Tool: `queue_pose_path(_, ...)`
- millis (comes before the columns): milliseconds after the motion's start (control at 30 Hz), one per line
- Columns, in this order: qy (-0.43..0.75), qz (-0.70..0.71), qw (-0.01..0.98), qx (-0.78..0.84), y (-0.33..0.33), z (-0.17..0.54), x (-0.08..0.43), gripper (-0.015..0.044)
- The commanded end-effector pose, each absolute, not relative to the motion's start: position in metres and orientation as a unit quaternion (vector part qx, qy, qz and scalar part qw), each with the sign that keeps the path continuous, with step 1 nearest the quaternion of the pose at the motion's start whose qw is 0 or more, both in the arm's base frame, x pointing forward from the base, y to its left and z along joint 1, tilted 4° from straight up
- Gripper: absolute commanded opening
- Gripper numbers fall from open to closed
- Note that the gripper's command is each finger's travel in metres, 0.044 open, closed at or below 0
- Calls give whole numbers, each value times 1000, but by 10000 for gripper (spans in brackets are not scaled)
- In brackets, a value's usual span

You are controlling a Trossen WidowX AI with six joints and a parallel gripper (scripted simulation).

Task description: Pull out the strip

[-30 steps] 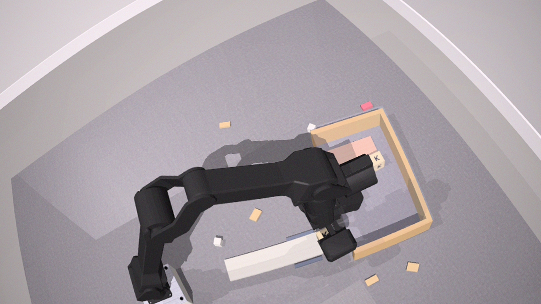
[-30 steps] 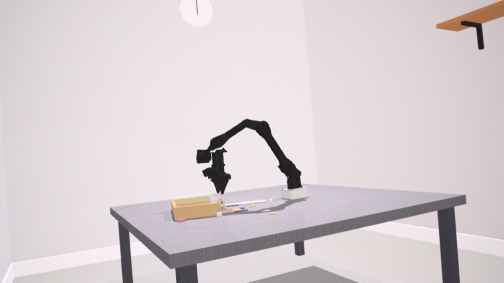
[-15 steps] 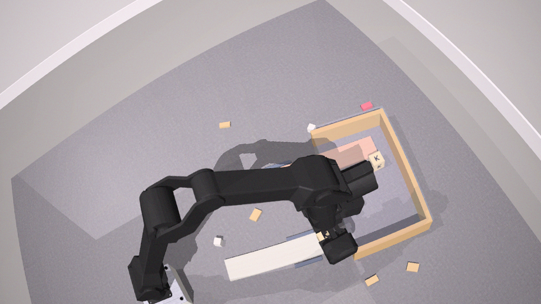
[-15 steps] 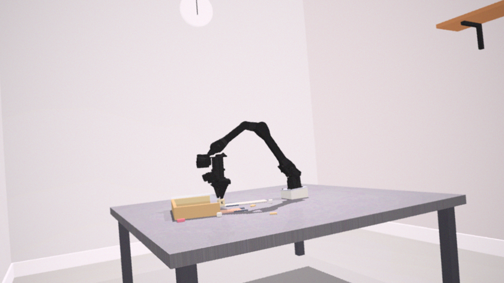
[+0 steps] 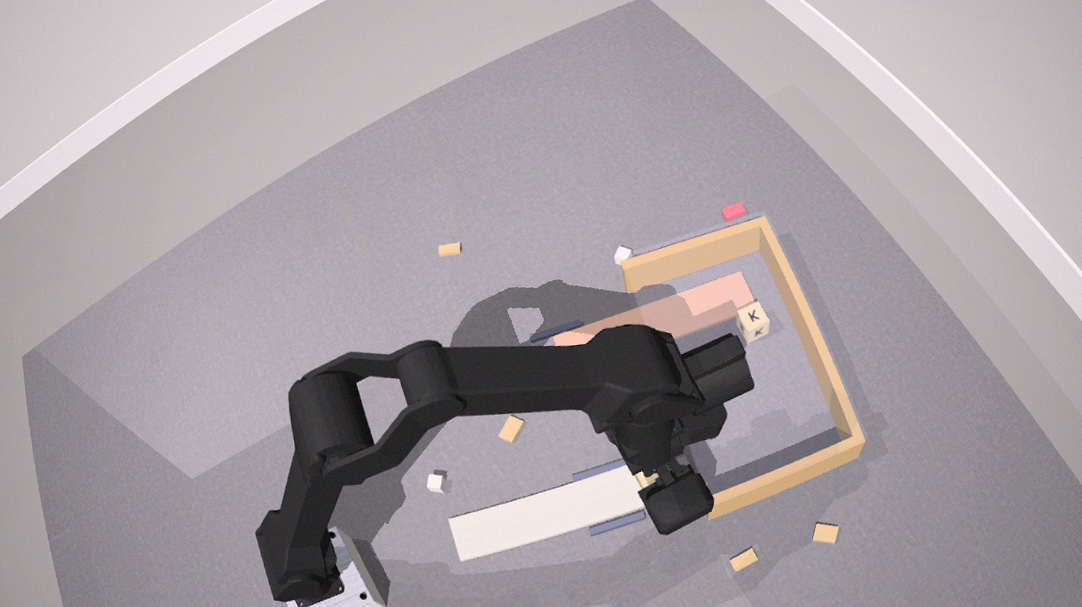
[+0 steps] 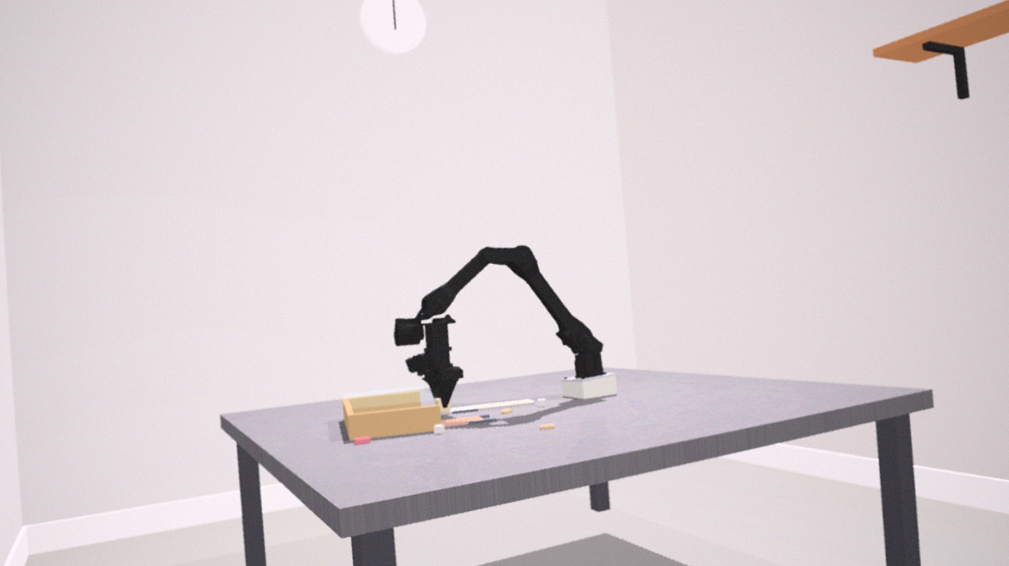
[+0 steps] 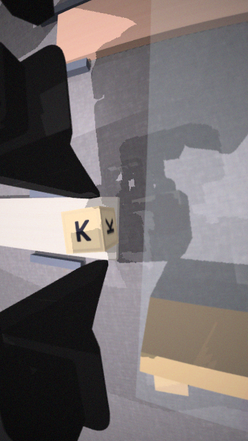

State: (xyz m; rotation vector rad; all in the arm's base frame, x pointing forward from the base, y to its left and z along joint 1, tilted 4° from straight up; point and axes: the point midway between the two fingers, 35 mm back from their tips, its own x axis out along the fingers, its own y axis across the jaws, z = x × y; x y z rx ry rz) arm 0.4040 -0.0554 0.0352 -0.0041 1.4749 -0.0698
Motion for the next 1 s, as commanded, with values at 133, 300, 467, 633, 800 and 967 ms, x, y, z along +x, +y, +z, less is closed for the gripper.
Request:
queue_pose_path(133, 676, -29, 736, -2, -55, 29, 402, 250)
queue_pose_path(300, 674, -32, 738, -2, -55, 32, 403, 145)
queue_pose_path(467, 674, -32, 738, -2, -55, 32, 403, 112)
queue_pose_path(633, 675, -32, 738, -2, -55, 32, 402, 20)
queue_pose_path(800, 675, -31, 737, -2, -53, 44, 386, 0)
queue_pose_path(967, 676, -30, 736, -2, -49, 55, 367, 0)
